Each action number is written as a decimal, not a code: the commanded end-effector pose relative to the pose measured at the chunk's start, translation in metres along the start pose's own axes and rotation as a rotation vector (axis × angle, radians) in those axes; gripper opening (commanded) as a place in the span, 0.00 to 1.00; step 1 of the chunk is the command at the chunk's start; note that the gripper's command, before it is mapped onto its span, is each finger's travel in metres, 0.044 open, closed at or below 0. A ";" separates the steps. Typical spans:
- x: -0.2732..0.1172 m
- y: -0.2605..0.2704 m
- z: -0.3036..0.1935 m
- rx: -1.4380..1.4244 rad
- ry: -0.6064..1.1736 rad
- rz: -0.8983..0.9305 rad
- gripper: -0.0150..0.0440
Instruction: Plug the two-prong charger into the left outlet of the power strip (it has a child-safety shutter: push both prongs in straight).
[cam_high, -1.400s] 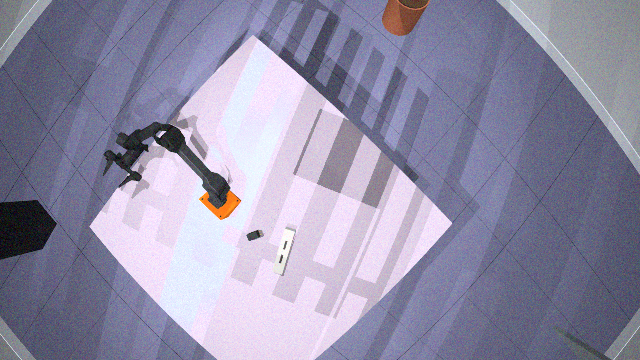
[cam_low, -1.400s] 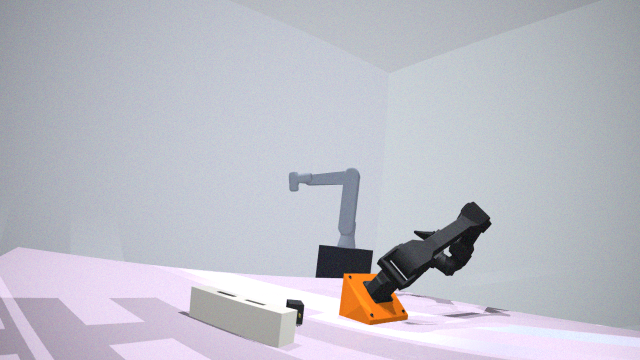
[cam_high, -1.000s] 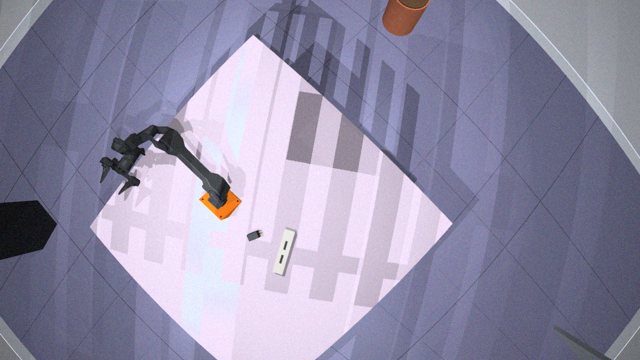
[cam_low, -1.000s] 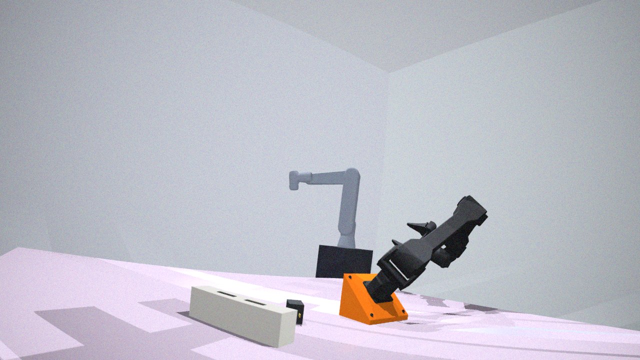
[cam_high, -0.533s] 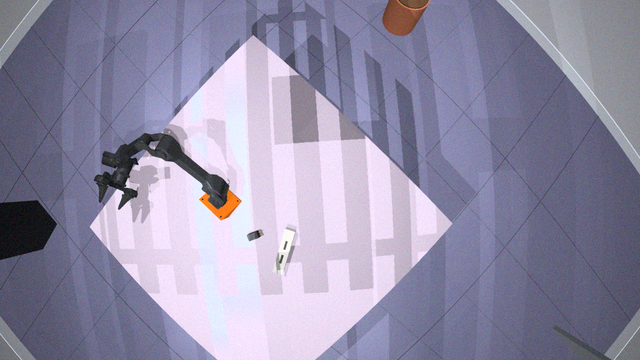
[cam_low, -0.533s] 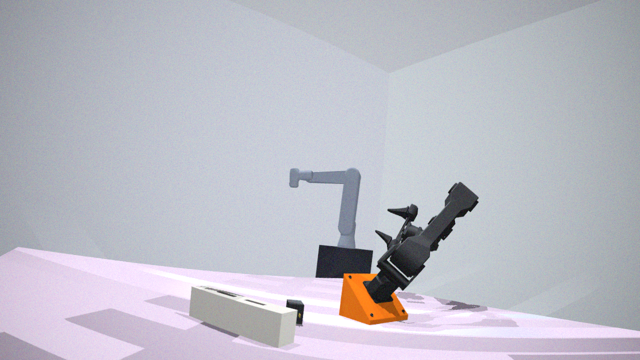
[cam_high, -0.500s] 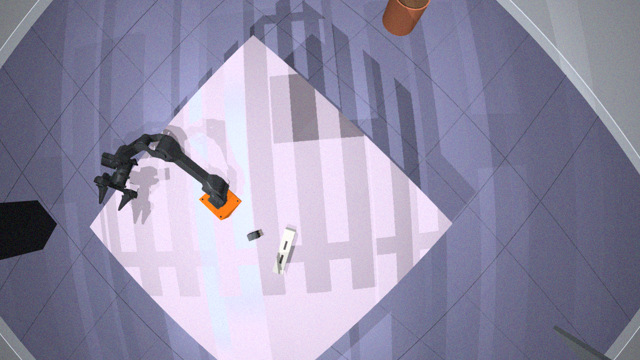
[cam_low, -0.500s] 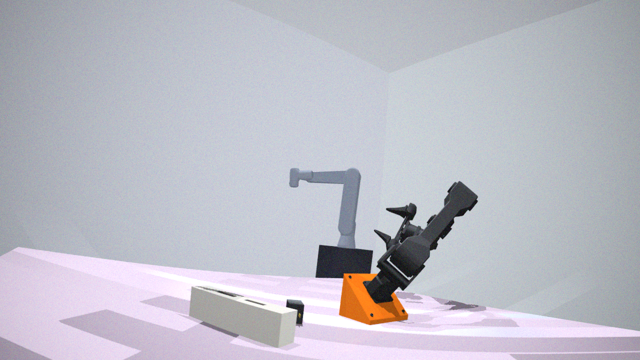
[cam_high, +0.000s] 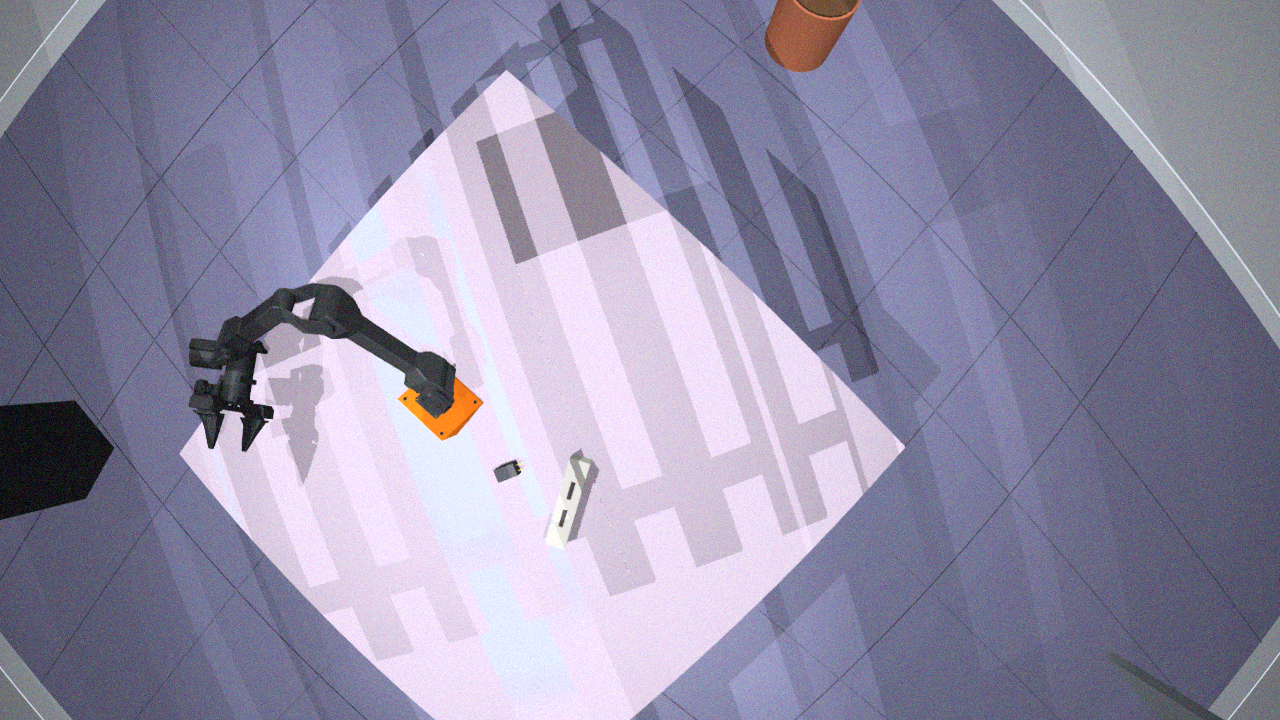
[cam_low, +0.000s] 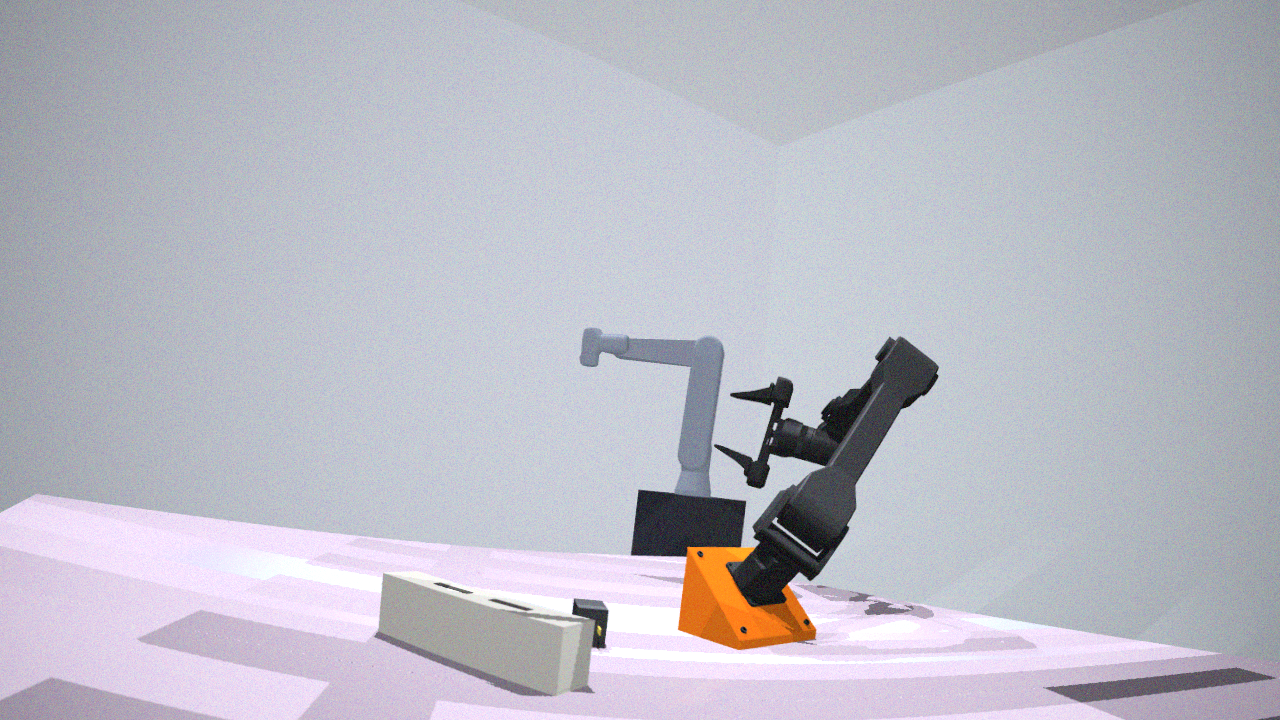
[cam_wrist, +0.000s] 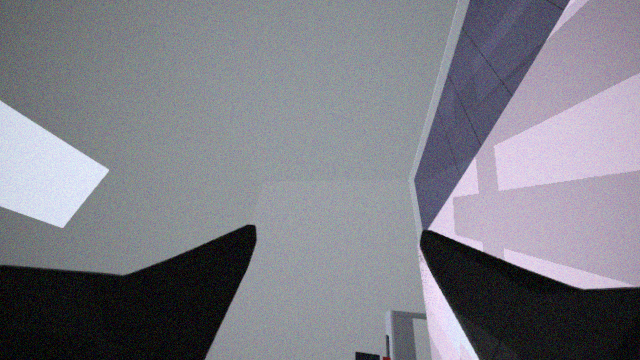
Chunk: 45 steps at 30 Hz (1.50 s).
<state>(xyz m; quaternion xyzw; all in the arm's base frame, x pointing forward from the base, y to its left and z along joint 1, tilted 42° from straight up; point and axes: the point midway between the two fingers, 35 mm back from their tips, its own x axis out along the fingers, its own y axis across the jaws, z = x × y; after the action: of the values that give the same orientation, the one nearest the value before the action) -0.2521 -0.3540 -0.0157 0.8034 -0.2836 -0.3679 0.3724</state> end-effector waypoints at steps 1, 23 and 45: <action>0.018 0.001 -0.014 -0.070 0.036 -0.044 1.00; 0.100 0.001 -0.098 -0.450 0.272 -0.218 1.00; 0.156 -0.020 -0.193 -0.843 0.558 -0.332 1.00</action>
<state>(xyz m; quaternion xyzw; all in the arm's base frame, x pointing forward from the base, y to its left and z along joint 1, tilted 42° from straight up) -0.0205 -0.3861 -0.0034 0.7001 0.1022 -0.2897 0.6446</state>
